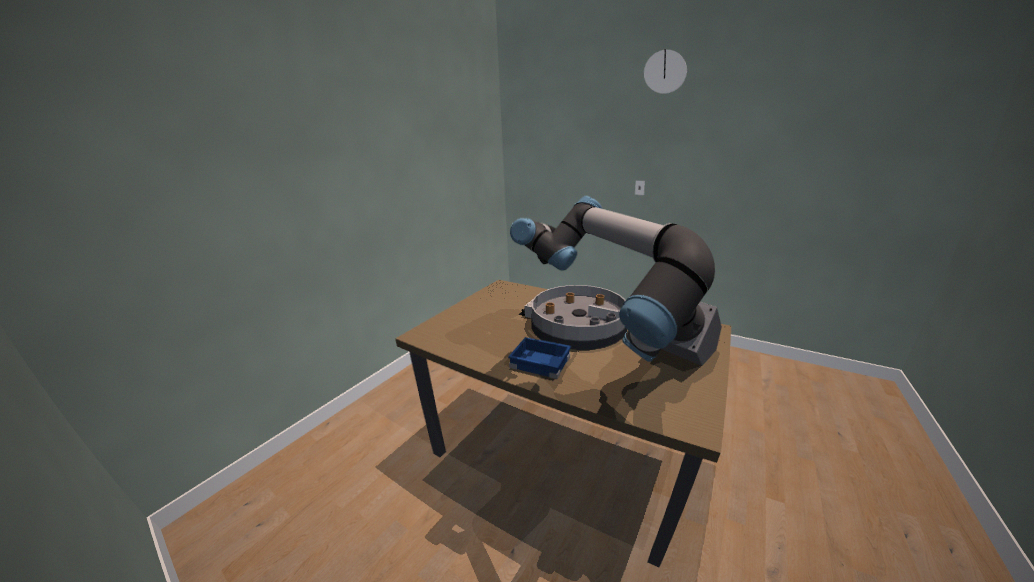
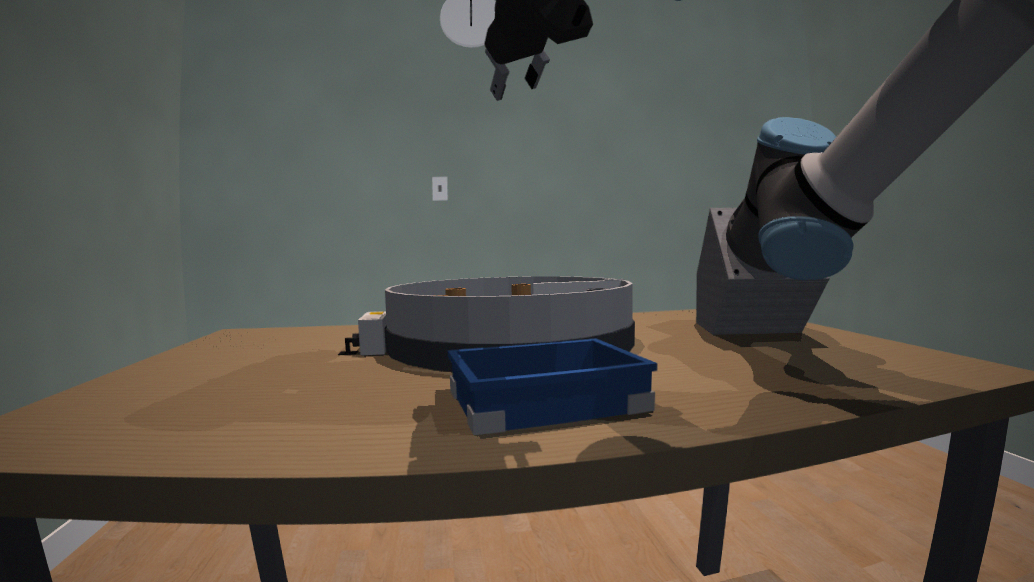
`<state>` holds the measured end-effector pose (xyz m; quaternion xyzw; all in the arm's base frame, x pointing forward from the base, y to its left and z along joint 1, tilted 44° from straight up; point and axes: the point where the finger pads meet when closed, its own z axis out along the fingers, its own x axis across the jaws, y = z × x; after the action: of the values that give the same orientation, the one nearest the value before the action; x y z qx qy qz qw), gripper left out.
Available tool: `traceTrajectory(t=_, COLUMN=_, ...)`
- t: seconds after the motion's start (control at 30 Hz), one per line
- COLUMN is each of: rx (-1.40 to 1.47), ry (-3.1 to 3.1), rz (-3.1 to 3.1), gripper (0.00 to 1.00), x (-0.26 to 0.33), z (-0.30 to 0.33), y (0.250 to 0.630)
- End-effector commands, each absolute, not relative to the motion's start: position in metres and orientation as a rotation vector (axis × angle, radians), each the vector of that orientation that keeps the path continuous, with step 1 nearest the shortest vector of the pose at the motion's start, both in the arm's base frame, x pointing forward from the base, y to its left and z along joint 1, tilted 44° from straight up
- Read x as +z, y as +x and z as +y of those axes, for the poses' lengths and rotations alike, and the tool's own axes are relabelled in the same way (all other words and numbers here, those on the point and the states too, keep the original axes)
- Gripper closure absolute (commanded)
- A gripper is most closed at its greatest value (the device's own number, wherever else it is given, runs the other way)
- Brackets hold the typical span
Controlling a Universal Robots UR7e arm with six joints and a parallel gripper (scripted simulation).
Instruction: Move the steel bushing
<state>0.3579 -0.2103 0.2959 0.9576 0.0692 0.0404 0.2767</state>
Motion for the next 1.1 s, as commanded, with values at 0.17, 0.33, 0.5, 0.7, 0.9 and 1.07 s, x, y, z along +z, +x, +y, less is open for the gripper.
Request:
traceTrajectory(t=0.17, rx=0.231, ry=2.783, rz=0.253, gripper=0.0, x=0.2969, z=-0.2106, y=0.3576)
traceTrajectory(t=0.33, rx=0.231, ry=2.783, rz=0.253, gripper=0.0, x=0.2969, z=-0.2106, y=0.3576)
traceTrajectory(t=0.5, rx=0.231, ry=2.783, rz=0.253, gripper=0.0, x=0.2969, z=-0.2106, y=0.3576)
traceTrajectory(t=0.7, rx=0.36, ry=2.972, rz=0.312, gripper=0.0, x=0.2987, z=-0.2115, y=0.3568)
traceTrajectory(t=0.9, rx=0.36, ry=2.972, rz=0.312, gripper=0.0, x=0.2987, z=-0.2115, y=0.3568)
traceTrajectory(t=1.07, rx=0.36, ry=2.972, rz=0.312, gripper=0.0, x=0.2987, z=-0.2115, y=0.3568)
